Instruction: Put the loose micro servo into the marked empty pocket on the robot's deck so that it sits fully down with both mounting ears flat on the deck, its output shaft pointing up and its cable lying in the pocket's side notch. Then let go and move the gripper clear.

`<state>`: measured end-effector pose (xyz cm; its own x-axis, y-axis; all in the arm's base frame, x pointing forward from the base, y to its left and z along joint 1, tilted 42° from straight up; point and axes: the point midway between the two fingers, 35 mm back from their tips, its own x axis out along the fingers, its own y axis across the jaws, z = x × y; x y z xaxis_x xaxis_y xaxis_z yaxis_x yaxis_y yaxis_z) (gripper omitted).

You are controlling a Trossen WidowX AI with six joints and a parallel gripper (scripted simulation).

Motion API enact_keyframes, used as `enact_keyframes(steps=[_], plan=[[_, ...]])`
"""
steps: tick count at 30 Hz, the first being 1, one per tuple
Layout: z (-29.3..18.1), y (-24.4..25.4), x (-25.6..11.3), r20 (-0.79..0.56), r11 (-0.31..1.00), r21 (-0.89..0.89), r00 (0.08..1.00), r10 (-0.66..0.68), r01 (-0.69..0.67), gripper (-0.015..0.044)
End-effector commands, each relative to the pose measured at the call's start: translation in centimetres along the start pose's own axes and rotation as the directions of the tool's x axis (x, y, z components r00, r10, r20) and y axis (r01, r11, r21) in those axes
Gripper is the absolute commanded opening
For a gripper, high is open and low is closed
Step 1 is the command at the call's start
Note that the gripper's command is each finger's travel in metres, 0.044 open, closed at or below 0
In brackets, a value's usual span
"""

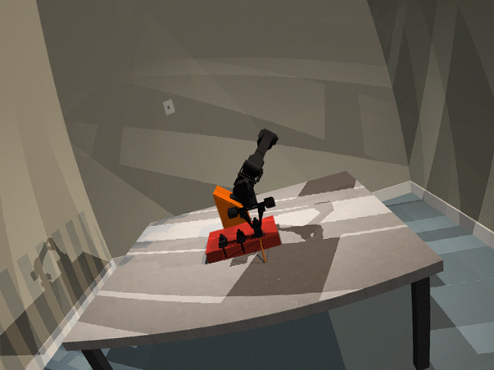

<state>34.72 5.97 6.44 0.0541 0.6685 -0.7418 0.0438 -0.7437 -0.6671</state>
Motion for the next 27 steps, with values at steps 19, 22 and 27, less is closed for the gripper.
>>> enact_keyframes(steps=[19, 22, 27], plan=[[0.0, 0.0, 1.8, -0.001, 1.0, 0.007, 1.0, -0.006, 0.006, 0.0], [0.0, 0.0, 2.0, -0.001, 1.0, 0.007, 1.0, -0.006, 0.006, 0.0], [0.0, 0.0, 2.4, -0.001, 1.0, 0.007, 1.0, -0.006, 0.006, 0.0]])
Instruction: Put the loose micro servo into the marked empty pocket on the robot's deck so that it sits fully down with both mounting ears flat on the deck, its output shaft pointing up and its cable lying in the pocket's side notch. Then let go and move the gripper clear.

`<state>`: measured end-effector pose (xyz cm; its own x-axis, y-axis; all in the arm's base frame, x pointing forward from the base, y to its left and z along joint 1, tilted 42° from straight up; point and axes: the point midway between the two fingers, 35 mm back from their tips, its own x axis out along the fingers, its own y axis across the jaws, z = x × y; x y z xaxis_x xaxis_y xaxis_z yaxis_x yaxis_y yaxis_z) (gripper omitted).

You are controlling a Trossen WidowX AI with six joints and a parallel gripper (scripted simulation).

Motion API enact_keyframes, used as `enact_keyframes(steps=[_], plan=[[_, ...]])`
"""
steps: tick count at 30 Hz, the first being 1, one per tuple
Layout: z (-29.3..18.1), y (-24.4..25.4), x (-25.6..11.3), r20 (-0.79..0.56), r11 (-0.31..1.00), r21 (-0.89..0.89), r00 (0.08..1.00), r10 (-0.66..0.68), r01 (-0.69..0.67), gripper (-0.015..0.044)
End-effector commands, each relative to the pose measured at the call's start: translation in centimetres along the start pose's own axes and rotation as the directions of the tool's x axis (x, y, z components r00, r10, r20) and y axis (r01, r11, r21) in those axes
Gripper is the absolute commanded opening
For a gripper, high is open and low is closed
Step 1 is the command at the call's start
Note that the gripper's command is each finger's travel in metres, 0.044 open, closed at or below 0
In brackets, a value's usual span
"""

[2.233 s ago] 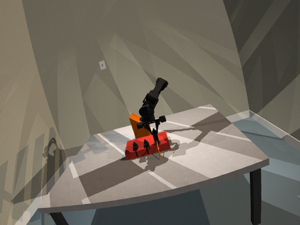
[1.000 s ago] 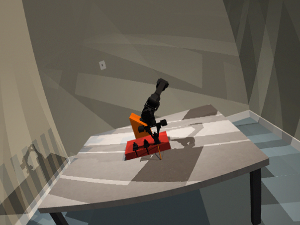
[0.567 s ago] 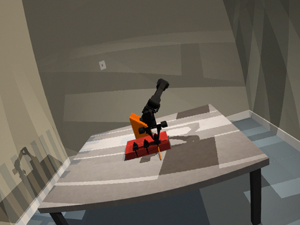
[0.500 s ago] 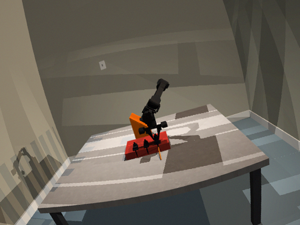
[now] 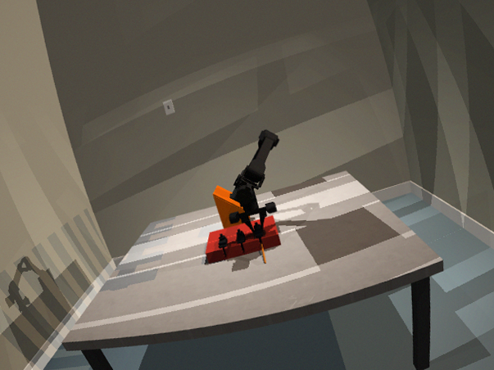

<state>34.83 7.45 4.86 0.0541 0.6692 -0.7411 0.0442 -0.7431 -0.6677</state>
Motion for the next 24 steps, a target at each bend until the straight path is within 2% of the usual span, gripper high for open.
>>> enact_keyframes(steps=[1, 10, 17, 21, 24], plan=[[0.0, 0.0, 0.4, -0.001, 1.0, 0.008, 1.0, -0.005, 0.005, 0.0], [0.0, 0.0, 1.1, -0.001, 1.0, 0.008, 1.0, -0.005, 0.005, 0.0], [0.0, 0.0, 0.8, -0.001, 1.0, 0.008, 1.0, -0.005, 0.005, 0.0184], [0.0, 0.1, 0.1, -0.001, 1.0, 0.008, 1.0, -0.005, 0.005, 0.0187], [0.1, 0.2, -2.4, 0.0, 1.0, 0.008, 1.0, -0.004, 0.004, 0.0187]])
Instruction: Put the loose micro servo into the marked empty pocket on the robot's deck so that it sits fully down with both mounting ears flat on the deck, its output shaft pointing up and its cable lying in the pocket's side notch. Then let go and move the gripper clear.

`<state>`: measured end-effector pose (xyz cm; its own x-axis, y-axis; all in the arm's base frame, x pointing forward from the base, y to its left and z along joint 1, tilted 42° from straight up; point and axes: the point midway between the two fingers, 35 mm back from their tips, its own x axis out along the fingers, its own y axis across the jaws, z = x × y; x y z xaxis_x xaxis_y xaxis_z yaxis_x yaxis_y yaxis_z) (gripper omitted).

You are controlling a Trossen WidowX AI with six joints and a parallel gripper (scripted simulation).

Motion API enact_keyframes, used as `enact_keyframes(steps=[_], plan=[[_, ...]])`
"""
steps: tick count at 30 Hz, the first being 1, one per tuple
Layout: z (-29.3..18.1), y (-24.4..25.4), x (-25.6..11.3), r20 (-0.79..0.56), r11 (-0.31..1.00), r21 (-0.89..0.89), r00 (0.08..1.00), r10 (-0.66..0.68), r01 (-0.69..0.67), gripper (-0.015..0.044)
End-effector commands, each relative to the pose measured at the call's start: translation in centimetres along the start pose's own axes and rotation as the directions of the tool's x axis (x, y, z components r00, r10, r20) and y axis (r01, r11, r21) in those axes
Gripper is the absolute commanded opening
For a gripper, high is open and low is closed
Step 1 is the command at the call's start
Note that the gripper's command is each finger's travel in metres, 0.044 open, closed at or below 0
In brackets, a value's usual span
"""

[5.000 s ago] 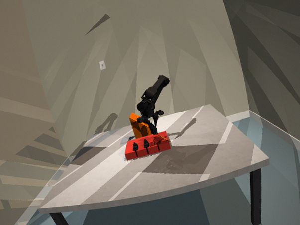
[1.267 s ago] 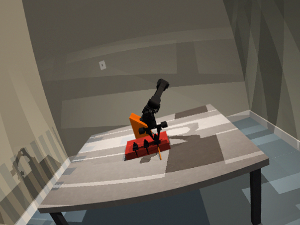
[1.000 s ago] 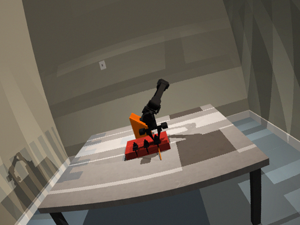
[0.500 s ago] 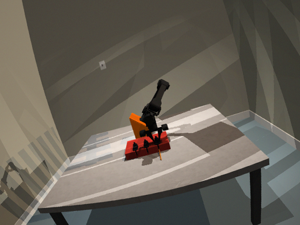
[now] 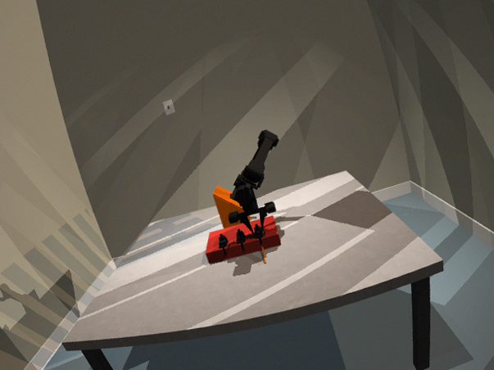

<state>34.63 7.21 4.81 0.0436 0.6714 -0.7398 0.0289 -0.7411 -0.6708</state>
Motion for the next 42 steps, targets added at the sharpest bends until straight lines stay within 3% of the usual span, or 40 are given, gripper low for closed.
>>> enact_keyframes(steps=[1, 6, 10, 16, 25, 32, 42], plan=[[0.0, 0.0, -2.5, -0.011, 1.0, -0.008, 1.0, -0.001, 0.001, 0.0187], [-0.1, 0.4, -2.5, -0.011, 1.0, -0.008, 1.0, -0.001, 0.001, 0.0187], [1.8, 0.5, -4.0, -0.016, 1.0, 0.0, 1.0, 0.005, -0.005, 0.0293], [9.6, 0.3, -8.3, -0.006, 1.0, -0.004, 1.0, 0.004, -0.005, 0.044], [10.8, 0.1, -8.9, -0.006, 1.0, -0.003, 1.0, 0.001, -0.001, 0.044], [10.6, 0.1, -12.9, -0.011, 1.0, 0.002, 1.0, -0.003, 0.003, 0.044], [10.6, 0.1, -12.9, -0.011, 1.0, 0.002, 1.0, -0.003, 0.003, 0.044]])
